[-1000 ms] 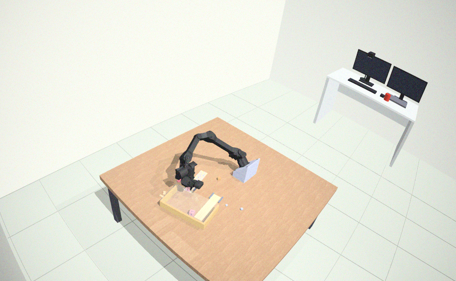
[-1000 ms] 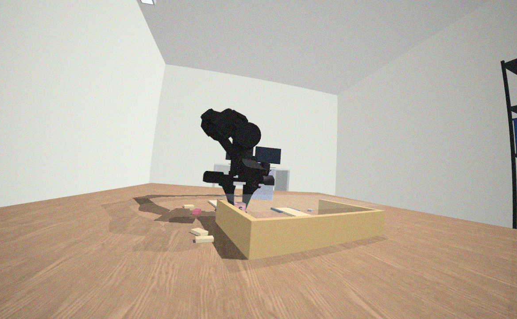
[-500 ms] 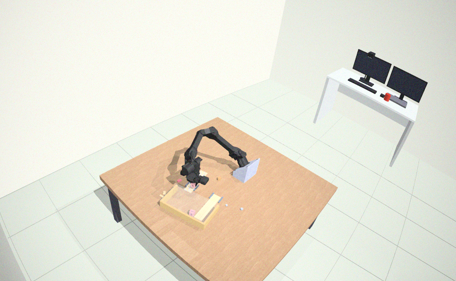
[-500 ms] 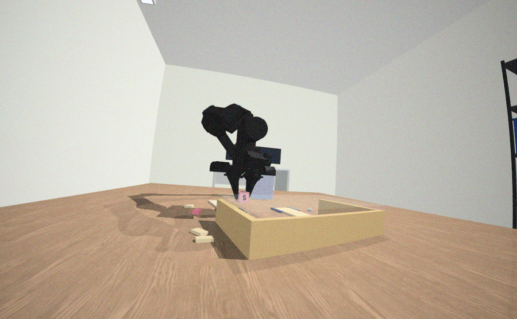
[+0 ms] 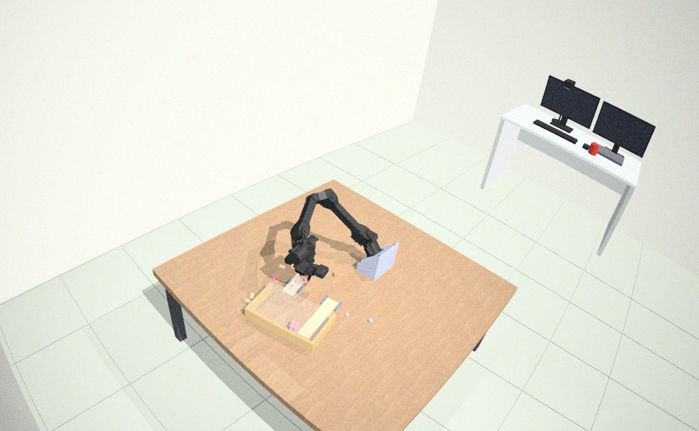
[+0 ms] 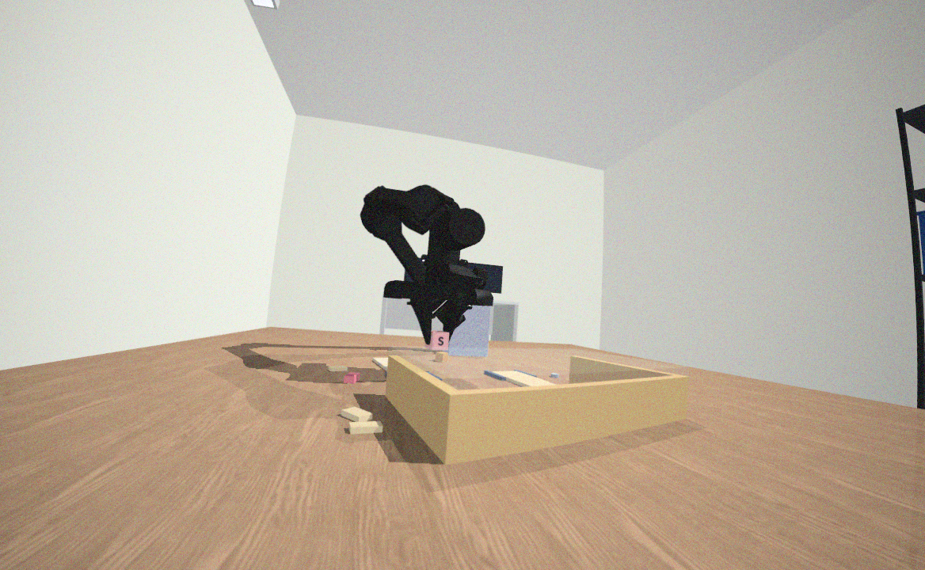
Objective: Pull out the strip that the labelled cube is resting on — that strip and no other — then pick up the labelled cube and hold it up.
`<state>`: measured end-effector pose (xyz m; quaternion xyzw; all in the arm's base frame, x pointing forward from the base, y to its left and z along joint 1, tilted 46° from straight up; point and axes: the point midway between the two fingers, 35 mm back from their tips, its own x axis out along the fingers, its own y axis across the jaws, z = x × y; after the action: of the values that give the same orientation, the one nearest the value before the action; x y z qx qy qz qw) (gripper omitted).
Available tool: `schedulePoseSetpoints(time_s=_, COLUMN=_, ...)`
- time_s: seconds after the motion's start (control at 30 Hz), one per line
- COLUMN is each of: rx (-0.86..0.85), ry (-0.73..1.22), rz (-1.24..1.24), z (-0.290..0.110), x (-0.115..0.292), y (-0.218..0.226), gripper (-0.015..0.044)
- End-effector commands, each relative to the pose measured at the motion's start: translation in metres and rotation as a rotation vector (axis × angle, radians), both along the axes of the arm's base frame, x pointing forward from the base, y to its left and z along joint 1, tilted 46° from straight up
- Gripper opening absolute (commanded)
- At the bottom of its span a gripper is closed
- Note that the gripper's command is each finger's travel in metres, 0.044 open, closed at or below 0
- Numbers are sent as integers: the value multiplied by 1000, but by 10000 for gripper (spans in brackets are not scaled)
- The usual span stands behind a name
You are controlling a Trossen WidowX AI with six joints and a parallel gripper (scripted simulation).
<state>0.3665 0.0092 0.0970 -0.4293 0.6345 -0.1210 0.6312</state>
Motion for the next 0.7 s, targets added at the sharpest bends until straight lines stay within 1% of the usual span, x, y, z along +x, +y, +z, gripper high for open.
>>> schedulePoseSetpoints(time_s=0.0, rx=3, ry=-9, rz=-3, z=-1, x=-14, y=1, gripper=0)
schedulePoseSetpoints(time_s=0.53, rx=3, ry=-7, rz=-4, z=-17, x=-72, y=0, gripper=0)
schedulePoseSetpoints(time_s=0.67, rx=2, ry=-6, rz=-3, z=-17, x=-74, y=0, gripper=0)
